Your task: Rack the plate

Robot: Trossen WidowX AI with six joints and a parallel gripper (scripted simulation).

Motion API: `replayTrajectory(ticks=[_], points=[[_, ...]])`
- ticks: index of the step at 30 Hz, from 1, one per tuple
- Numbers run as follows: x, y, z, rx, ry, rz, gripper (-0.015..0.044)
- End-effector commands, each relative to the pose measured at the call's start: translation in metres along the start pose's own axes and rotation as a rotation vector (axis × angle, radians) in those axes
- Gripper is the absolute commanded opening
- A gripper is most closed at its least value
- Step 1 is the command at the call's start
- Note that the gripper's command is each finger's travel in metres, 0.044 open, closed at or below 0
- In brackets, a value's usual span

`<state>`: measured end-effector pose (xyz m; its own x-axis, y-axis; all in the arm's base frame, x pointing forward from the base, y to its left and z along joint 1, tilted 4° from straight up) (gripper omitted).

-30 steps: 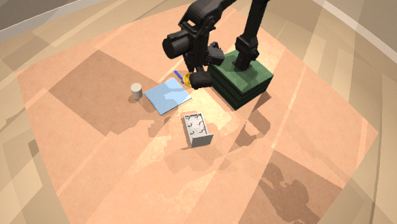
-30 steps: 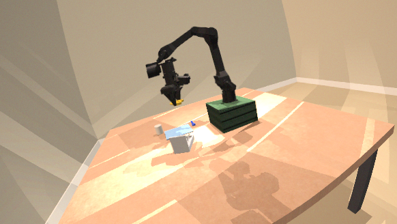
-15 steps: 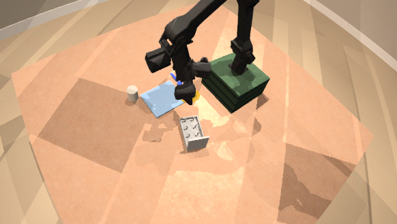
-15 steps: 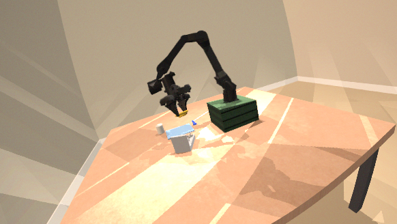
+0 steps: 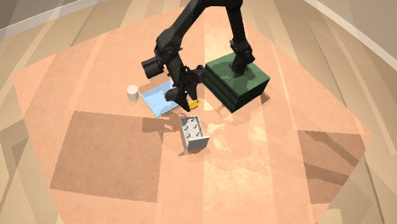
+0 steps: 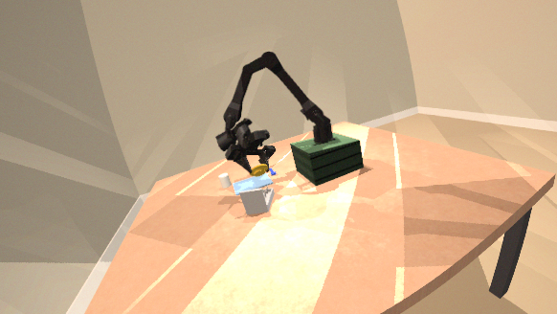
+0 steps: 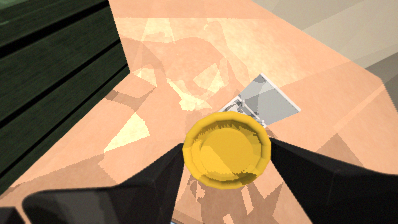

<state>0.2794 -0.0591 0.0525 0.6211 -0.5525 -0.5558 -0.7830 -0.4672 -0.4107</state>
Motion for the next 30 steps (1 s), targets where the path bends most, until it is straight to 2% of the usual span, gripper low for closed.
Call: replayTrajectory(ticks=[1, 24, 30], points=[[0.007, 0.015, 0.009, 0.09, -0.058, 0.084, 0.0], [0.033, 0.089, 0.039, 0.662, -0.287, 0.486, 0.0], [0.033, 0.09, 0.04, 0.679, -0.292, 0.495, 0.0]])
Point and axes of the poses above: the point midway between the two fingers, 35 mm back from their tips, its own z axis out along the fingers, its own y axis across the jaws, x = y × z, the point moved 9 cm from there along -z, back along the fingers, and after that the axes turned 9 degrees about -z, right-handed, at the moved point
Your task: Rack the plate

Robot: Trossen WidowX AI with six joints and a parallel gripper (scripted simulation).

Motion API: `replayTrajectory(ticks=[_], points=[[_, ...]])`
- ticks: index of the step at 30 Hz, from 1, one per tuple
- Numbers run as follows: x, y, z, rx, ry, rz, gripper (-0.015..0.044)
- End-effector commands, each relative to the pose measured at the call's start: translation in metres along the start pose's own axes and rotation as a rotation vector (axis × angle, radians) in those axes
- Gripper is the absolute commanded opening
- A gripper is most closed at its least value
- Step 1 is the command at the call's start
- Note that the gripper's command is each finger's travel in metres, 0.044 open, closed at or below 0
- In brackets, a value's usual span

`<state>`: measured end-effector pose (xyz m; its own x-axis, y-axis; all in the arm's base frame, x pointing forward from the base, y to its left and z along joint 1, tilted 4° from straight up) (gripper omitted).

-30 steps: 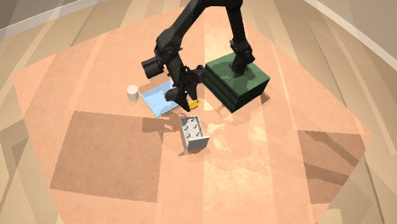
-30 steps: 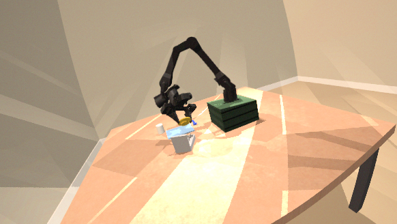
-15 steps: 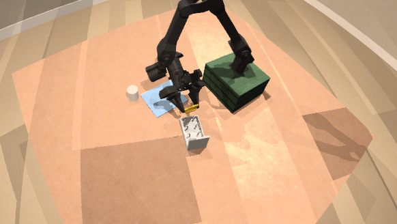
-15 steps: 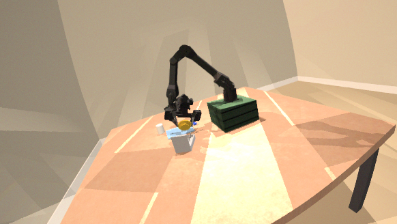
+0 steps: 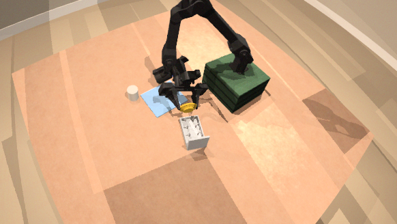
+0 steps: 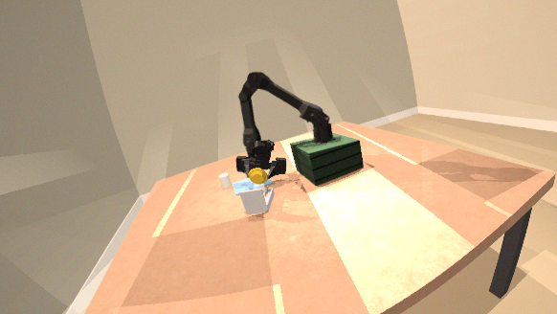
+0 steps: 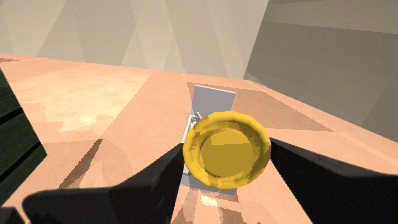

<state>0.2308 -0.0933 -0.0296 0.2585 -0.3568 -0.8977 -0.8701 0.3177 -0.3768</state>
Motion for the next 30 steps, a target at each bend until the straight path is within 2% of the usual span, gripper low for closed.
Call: replayTrajectory(ticks=[1, 30], points=[[0.001, 0.004, 0.0, 0.017, -0.01, 0.019, 0.0], [-0.006, 0.002, 0.028, 0.007, 0.0, 0.005, 0.0]])
Point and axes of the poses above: the point midway between the two fingers, 35 mm back from their tips, its own z axis out along the fingers, its own y axis across the jaws, x = y × z, the point moved 9 cm from there along -z, back along the fingers, and after that the axes turned 9 degrees about -z, right-handed, at the moved point
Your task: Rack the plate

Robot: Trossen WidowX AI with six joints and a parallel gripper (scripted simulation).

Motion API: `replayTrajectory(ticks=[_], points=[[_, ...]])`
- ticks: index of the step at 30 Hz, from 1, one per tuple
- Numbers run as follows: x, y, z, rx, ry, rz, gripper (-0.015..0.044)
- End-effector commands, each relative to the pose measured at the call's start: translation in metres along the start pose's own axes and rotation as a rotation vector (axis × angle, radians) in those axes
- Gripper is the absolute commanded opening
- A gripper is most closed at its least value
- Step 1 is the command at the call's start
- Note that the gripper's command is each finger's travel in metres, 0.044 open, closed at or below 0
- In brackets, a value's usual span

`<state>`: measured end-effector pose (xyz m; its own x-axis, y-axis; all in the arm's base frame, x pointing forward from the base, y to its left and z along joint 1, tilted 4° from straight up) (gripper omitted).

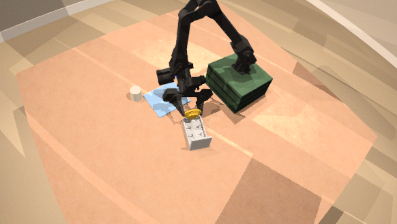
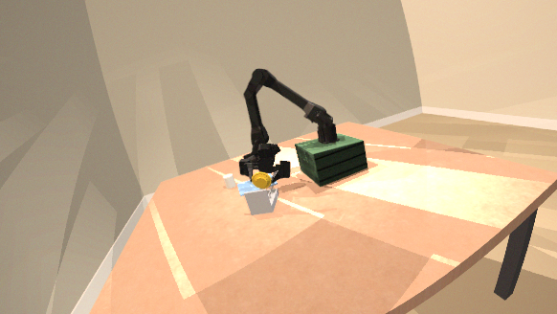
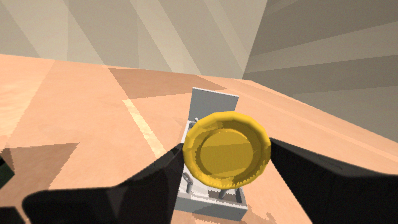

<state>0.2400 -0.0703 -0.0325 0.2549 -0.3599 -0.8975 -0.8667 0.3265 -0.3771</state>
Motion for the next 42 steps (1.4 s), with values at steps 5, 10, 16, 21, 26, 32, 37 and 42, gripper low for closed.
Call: replayTrajectory(ticks=[5, 10, 16, 21, 26, 32, 37, 42], points=[[-0.004, 0.002, 0.01, -0.003, -0.003, 0.0, 0.0], [-0.006, 0.003, 0.015, -0.002, -0.001, -0.003, 0.0], [-0.008, 0.004, 0.02, 0.0, -0.001, -0.006, 0.0], [0.008, 0.011, 0.024, -0.001, 0.002, -0.01, 0.0], [0.006, 0.01, 0.023, -0.002, 0.001, -0.01, 0.0], [0.005, 0.01, 0.023, -0.002, 0.001, -0.01, 0.0], [0.005, 0.01, 0.023, -0.001, 0.001, -0.013, 0.0026], [0.005, 0.01, 0.023, -0.001, 0.001, -0.013, 0.0157]])
Point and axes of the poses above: the point midway between the two fingers, 35 mm back from their tips, its own z axis out along the fingers, its own y axis across the jaws, x = y × z, the point moved 9 cm from there along -z, back along the fingers, and after that the axes turned 9 degrees about -z, right-handed, at the moved point
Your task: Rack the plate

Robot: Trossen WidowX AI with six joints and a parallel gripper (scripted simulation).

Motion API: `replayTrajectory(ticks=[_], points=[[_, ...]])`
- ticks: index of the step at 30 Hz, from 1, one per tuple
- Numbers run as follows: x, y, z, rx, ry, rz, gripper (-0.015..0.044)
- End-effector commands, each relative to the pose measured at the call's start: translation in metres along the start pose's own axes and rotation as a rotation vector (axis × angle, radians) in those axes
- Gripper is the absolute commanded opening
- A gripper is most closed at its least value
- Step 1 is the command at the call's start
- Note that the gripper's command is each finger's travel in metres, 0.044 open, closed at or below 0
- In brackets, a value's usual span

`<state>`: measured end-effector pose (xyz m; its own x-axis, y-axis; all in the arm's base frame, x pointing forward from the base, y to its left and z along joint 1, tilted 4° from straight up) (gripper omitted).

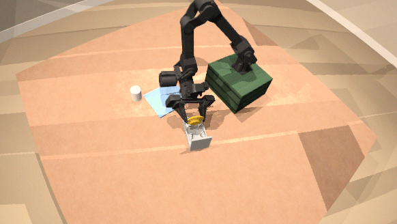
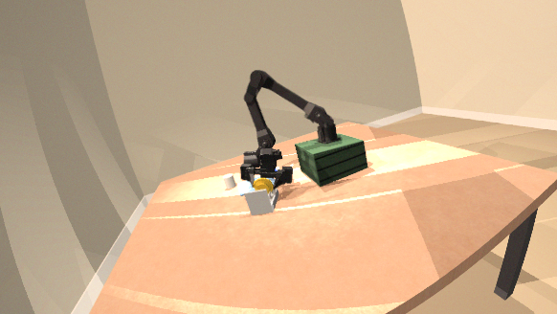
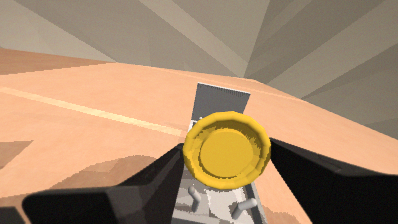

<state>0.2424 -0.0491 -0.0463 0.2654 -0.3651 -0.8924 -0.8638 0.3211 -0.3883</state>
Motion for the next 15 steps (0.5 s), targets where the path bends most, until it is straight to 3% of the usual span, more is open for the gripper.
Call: replayTrajectory(ticks=[1, 9, 15], points=[[0.0, 0.0, 0.0, 0.0, 0.0, 0.0, 0.0184], [0.0, 0.0, 0.0, 0.0, 0.0, 0.0, 0.0394], [0.0, 0.0, 0.0, 0.0, 0.0, 0.0, 0.04]])
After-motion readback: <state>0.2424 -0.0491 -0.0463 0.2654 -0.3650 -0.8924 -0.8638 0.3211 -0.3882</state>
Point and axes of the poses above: the point midway between the two fingers, 35 mm back from their tips, its own z axis out along the fingers, its own y axis across the jaws, x = y × z, the point moved 9 cm from there along -z, back along the fingers, and after that the axes turned 9 degrees about -z, right-handed, at the moved point
